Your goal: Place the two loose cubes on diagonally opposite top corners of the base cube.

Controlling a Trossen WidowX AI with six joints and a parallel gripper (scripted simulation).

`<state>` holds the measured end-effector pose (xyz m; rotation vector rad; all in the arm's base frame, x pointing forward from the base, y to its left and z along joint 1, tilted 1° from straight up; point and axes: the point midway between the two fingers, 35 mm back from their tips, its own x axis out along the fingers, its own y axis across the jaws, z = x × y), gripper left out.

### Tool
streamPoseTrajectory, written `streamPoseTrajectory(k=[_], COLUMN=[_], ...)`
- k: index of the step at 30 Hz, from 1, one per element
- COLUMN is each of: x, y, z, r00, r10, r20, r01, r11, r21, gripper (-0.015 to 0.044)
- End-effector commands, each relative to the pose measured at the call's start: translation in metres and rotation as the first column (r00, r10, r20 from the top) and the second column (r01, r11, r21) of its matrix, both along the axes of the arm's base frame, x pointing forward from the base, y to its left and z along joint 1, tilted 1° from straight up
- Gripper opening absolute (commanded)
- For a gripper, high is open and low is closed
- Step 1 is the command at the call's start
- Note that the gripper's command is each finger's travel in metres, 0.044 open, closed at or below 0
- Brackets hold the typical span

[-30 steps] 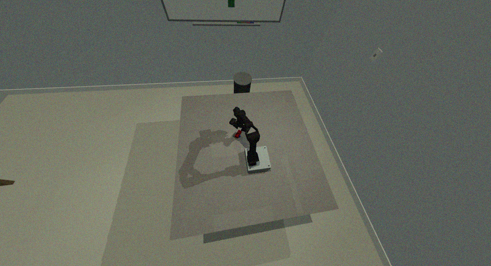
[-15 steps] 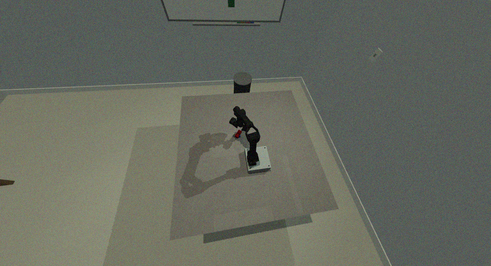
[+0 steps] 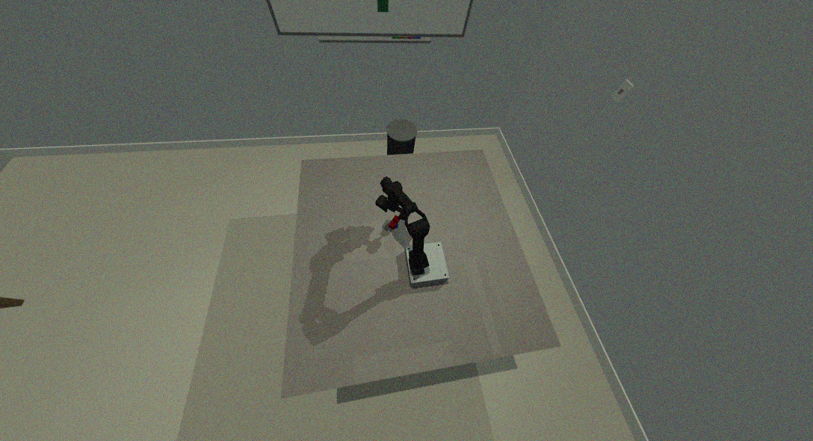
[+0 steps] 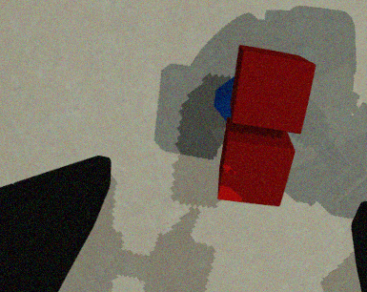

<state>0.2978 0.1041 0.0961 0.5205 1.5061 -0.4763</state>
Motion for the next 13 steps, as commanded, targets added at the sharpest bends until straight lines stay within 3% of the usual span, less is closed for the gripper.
streamPoseTrajectory(k=[1,6,13], x=[-0.024,-0.060,-0.062], y=[0.051,0.101,0.103], z=[0.003,0.005,0.005], r00=[1.000,1.000,1.000], r10=[0.017,0.017,0.017], r20=[-0.001,-0.004,-0.004], r01=[-0.017,-0.017,-0.017], r11=[1.000,1.000,1.000], r21=[0.004,0.009,0.009], gripper=[0.0400,0.0400,0.0400])
